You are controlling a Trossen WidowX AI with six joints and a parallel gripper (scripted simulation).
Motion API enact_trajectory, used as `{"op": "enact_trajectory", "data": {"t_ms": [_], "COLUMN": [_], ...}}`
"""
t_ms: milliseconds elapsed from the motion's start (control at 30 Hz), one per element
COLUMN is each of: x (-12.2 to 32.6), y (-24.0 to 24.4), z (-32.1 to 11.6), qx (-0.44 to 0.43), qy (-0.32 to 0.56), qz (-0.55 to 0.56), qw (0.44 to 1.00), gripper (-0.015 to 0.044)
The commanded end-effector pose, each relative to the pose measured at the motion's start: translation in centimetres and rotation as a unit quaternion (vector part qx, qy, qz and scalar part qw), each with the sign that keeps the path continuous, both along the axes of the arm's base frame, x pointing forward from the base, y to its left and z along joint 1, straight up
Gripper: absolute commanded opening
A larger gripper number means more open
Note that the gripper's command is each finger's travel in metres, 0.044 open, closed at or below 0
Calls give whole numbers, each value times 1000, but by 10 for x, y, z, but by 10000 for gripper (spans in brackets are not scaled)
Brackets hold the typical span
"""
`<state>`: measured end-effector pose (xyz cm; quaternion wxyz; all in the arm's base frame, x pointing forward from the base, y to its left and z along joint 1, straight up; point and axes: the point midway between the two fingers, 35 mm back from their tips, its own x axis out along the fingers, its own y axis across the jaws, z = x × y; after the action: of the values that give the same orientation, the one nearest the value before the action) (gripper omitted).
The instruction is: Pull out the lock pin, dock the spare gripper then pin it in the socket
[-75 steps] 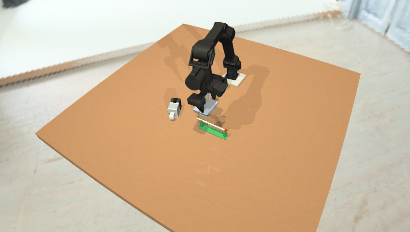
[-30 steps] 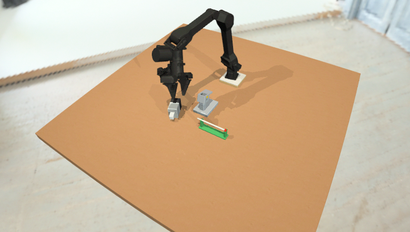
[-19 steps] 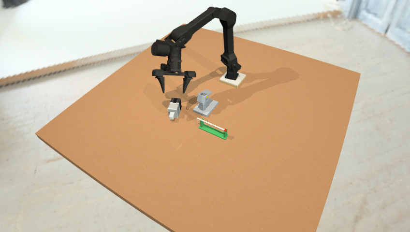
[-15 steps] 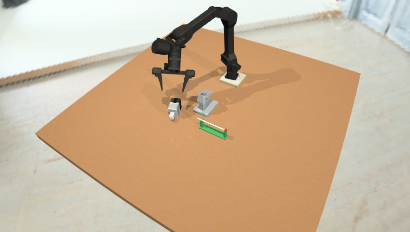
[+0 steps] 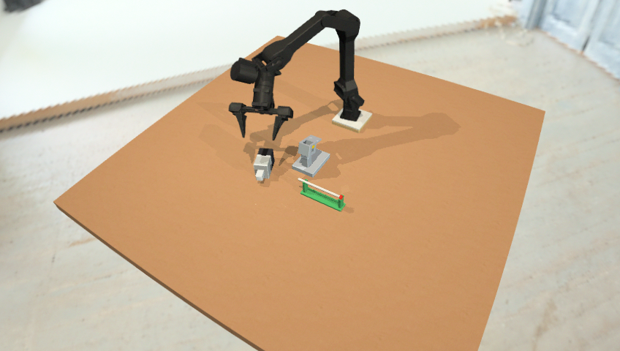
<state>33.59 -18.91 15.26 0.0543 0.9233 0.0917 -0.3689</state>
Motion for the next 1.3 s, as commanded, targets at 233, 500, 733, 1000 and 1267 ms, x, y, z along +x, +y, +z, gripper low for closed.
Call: {"op": "enact_trajectory", "data": {"t_ms": [233, 500, 733, 1000, 1267], "x": [-2, -2, -1, -1, -2], "y": [-2, -3, -3, -3, -2], "z": [-56, -67, -79, -92, -106], "qx": [8, 8, 8, 8, 8], "qy": [5, 5, 5, 5, 5], "qz": [-1, -1, -1, -1, -1], "qw": [1000, 1000, 1000, 1000, 1000], "gripper": [440, 440, 440, 440, 440]}}
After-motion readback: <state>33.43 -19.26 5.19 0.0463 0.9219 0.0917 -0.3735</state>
